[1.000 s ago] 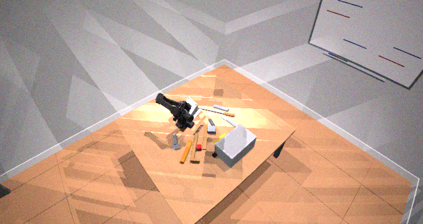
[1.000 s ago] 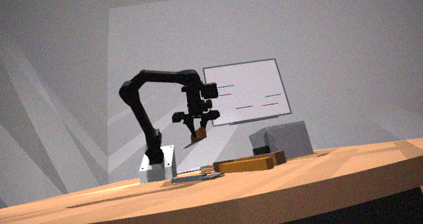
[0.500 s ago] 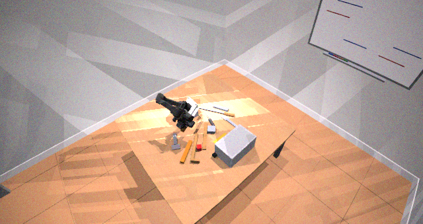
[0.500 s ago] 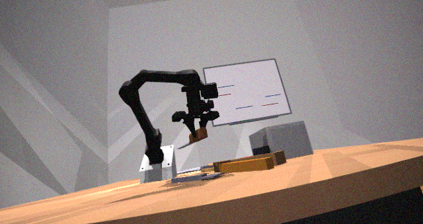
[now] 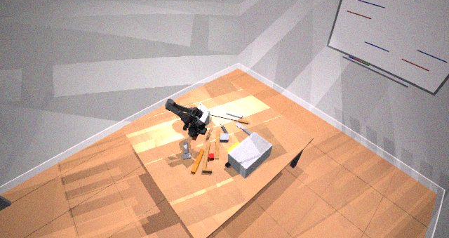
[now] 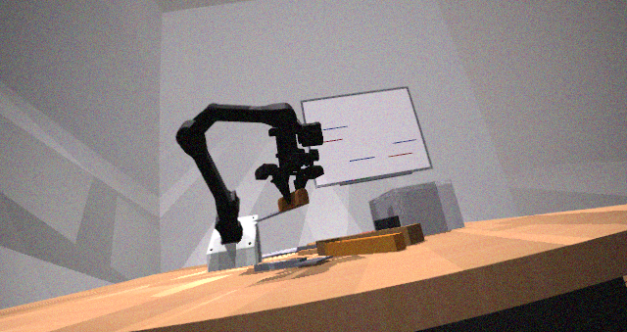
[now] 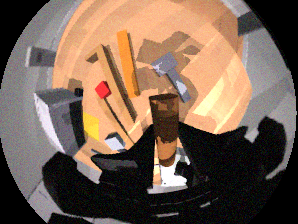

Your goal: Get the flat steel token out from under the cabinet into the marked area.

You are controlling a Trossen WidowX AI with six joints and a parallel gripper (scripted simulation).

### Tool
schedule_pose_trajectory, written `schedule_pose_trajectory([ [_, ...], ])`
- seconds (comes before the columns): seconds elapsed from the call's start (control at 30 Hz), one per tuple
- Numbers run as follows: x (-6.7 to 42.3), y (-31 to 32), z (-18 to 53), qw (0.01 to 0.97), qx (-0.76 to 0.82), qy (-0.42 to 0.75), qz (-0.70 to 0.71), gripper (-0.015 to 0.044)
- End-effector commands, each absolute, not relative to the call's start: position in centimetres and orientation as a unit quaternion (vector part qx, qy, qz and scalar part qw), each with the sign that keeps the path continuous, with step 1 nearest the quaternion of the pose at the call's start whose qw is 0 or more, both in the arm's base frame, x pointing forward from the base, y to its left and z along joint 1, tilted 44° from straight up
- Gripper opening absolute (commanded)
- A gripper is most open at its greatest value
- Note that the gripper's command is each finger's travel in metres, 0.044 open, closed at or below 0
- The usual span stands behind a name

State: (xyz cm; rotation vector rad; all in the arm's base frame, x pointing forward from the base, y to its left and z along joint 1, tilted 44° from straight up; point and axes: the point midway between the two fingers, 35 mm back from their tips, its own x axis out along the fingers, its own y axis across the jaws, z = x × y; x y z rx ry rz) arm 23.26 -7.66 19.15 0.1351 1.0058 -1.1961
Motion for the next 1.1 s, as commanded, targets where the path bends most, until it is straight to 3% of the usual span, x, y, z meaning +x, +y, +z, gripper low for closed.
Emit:
schedule_pose_trajectory([
  [0.0, 23.28, -7.53, 19.20, 0.710, 0.057, 0.462, -0.529, 0.0000],
  [1.07, 23.28, -7.55, 19.23, 0.711, -0.032, 0.524, -0.467, 0.0000],
])
